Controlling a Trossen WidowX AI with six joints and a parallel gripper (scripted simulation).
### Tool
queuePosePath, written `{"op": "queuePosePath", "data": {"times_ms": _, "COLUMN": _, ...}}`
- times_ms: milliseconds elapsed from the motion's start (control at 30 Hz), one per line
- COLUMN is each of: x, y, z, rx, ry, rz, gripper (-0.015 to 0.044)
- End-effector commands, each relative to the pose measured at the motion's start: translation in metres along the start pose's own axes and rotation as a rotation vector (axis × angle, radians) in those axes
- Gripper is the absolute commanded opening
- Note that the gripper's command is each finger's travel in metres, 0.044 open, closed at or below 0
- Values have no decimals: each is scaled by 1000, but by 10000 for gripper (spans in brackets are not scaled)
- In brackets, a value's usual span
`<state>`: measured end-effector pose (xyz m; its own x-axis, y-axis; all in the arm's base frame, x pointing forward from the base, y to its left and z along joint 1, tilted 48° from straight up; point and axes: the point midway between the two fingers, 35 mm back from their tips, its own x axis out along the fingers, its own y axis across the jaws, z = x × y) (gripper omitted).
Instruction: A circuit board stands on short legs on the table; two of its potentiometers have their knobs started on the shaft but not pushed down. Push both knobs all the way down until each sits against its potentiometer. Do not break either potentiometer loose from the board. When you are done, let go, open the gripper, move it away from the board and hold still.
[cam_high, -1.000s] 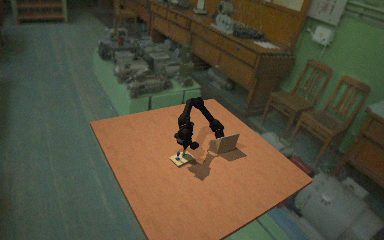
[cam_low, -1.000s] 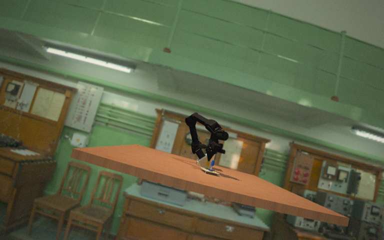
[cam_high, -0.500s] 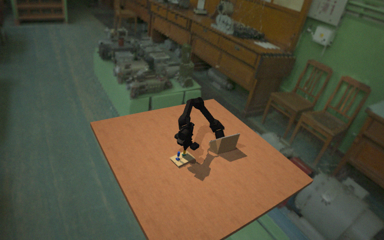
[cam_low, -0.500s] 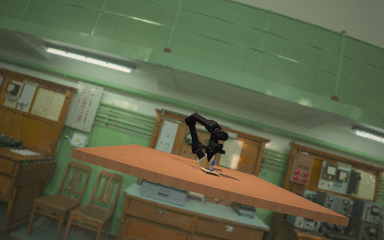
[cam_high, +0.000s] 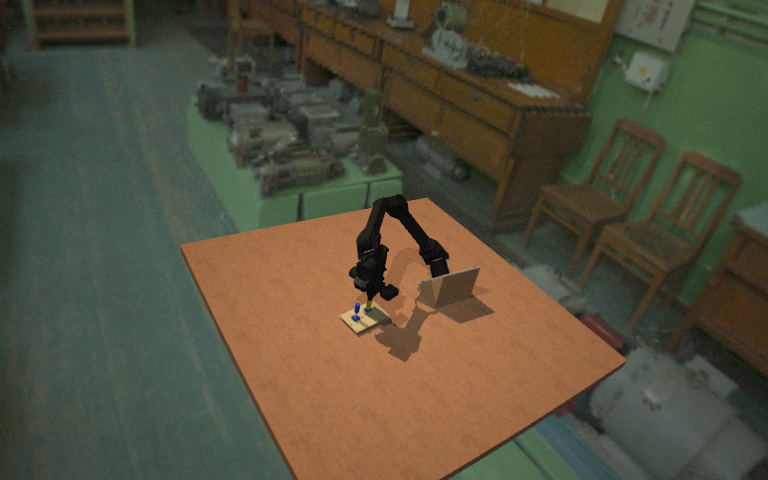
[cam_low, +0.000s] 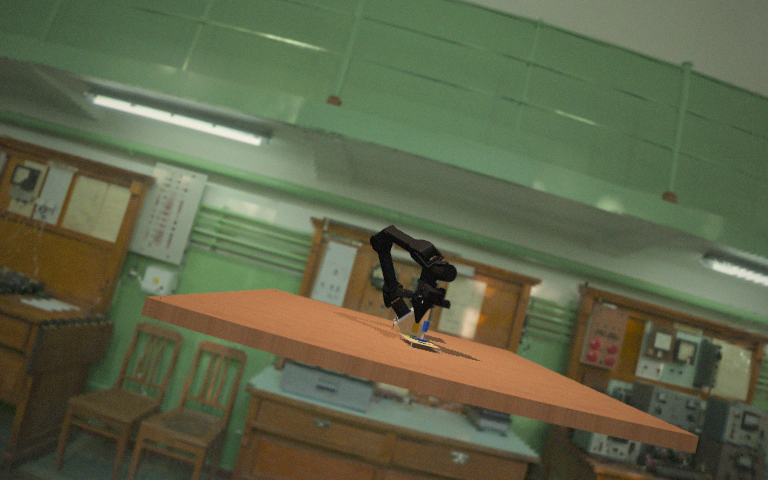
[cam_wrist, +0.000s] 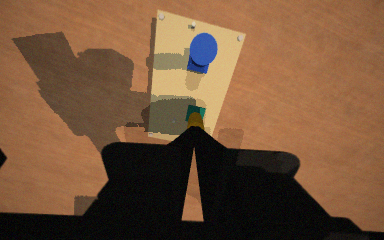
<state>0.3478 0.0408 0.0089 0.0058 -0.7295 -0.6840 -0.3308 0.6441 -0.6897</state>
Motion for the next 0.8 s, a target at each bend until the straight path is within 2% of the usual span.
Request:
{"op": "queuePosePath", "data": {"times_ms": 0, "x": 2, "y": -1, "z": 0, "rx": -2, "ry": 0, "rz": -4, "gripper": 0}}
{"op": "queuePosePath", "data": {"times_ms": 767, "x": 5, "y": -1, "z": 0, "rx": -2, "ry": 0, "rz": -4, "gripper": 0}}
